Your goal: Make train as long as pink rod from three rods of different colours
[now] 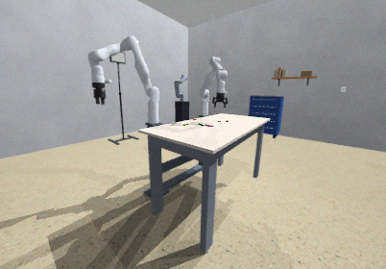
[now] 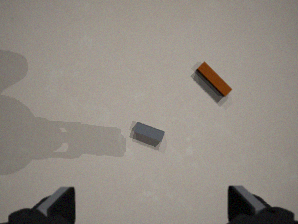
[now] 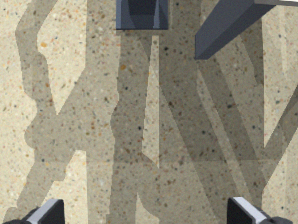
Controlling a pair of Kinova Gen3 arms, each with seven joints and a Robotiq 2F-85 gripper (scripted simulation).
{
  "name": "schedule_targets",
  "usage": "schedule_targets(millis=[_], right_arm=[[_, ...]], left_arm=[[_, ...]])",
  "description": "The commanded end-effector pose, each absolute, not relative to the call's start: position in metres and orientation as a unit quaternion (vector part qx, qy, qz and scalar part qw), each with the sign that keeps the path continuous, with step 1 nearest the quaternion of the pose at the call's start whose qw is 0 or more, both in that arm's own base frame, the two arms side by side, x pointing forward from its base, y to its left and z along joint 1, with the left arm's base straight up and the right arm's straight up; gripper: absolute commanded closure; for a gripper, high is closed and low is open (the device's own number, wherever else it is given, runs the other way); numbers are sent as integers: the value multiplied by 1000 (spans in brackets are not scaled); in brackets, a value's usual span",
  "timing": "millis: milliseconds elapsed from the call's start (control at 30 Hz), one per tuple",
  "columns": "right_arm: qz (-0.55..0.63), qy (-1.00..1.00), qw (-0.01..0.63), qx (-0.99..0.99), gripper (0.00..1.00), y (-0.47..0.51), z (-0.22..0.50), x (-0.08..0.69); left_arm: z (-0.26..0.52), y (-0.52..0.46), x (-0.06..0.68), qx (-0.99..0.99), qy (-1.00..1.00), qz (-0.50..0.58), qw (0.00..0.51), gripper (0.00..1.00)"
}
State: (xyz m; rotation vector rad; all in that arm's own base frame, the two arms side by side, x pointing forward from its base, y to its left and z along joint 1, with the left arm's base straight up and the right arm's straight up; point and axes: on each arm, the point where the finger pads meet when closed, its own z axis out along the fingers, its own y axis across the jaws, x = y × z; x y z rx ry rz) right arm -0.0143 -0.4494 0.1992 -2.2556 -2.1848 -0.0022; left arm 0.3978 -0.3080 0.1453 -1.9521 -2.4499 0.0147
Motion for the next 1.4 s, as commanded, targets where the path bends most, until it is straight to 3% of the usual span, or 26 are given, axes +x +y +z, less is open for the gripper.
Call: schedule_targets(millis=[0,1367], right_arm=[[0,-696,0,-718,2,-450,200,-14],[0,-696,0,-718,2,-450,200,-14]], left_arm=[[140,-318,383,-585,-811,4,4,2],[90,-367,229,-117,-993,0,5,2]])
